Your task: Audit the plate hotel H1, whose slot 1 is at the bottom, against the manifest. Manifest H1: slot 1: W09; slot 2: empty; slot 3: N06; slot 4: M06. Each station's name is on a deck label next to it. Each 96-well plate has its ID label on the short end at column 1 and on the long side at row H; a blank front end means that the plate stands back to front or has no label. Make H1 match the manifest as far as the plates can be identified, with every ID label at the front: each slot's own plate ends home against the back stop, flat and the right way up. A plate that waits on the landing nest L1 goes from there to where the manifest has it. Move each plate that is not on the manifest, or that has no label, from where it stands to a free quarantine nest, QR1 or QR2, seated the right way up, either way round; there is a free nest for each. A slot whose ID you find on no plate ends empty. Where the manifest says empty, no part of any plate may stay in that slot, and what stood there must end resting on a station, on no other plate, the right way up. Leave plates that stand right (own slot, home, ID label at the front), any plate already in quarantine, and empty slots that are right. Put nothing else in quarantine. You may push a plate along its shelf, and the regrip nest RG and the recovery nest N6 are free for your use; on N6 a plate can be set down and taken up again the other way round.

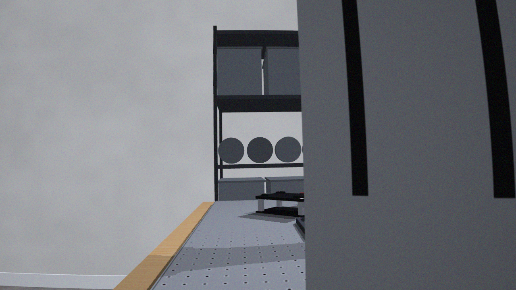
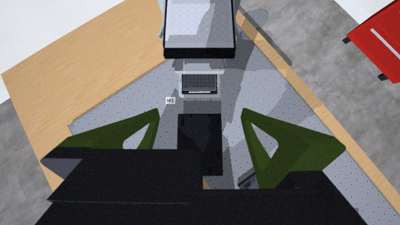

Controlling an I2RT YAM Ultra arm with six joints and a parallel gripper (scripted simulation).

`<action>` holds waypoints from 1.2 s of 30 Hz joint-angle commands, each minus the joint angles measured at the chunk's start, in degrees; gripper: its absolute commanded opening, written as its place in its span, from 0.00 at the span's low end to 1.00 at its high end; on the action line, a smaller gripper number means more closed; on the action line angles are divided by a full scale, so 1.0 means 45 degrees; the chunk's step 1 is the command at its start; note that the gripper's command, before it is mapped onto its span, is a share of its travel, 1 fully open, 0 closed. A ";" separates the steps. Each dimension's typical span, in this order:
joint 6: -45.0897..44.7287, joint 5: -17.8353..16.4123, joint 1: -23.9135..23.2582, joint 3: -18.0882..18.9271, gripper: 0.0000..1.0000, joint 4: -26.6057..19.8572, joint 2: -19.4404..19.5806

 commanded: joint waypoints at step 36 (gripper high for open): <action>-0.0677 -0.0638 -0.0782 -0.2125 1.00 0.2862 0.0521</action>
